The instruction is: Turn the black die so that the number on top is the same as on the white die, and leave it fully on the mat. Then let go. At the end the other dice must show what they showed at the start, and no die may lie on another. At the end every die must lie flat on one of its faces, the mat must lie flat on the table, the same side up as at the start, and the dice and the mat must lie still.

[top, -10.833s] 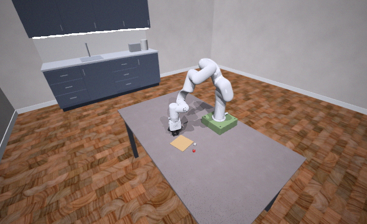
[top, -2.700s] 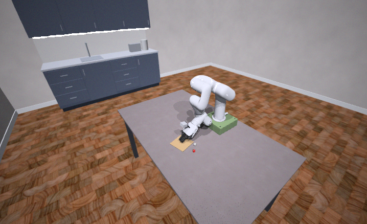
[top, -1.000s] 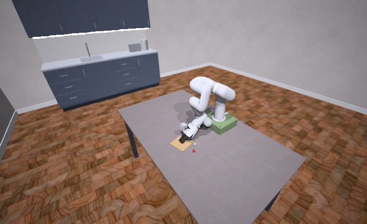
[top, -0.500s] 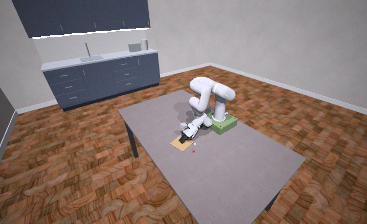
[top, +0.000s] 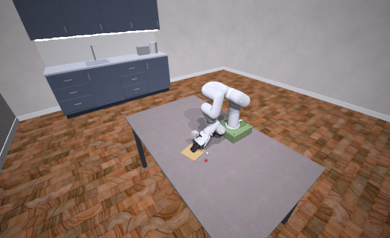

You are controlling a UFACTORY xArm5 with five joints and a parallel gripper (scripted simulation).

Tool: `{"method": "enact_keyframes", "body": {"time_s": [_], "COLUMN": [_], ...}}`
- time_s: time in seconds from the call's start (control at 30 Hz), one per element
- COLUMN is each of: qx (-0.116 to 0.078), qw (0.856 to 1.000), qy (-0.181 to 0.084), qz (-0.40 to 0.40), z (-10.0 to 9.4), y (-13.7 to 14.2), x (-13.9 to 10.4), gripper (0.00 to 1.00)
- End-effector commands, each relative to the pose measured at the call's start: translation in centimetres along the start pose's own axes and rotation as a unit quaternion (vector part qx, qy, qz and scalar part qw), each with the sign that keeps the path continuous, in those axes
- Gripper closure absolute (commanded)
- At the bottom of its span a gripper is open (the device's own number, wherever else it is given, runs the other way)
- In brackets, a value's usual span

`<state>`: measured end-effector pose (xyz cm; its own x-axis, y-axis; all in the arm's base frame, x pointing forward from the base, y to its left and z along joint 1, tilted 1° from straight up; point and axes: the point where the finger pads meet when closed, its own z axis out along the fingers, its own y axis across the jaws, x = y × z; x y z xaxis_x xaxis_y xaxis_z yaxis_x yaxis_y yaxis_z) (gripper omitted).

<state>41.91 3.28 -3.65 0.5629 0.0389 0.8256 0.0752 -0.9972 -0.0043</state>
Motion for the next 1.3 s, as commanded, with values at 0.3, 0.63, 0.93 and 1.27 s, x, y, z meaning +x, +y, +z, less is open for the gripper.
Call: {"method": "enact_keyframes", "body": {"time_s": [0.3,0.63,0.93,1.27], "qx": [0.0,0.0,0.0,0.0], "qw": [1.0,1.0,1.0,1.0], "qy": [0.001,0.001,0.001,0.001], "qz": [0.0,0.0,0.0,0.0], "z": [-0.01,-0.01,-0.01,-0.01], "y": [0.0,0.0,0.0,0.0], "x": [0.07,0.07,0.07,0.07], "gripper": [0.81,0.73,0.69,0.69]}}
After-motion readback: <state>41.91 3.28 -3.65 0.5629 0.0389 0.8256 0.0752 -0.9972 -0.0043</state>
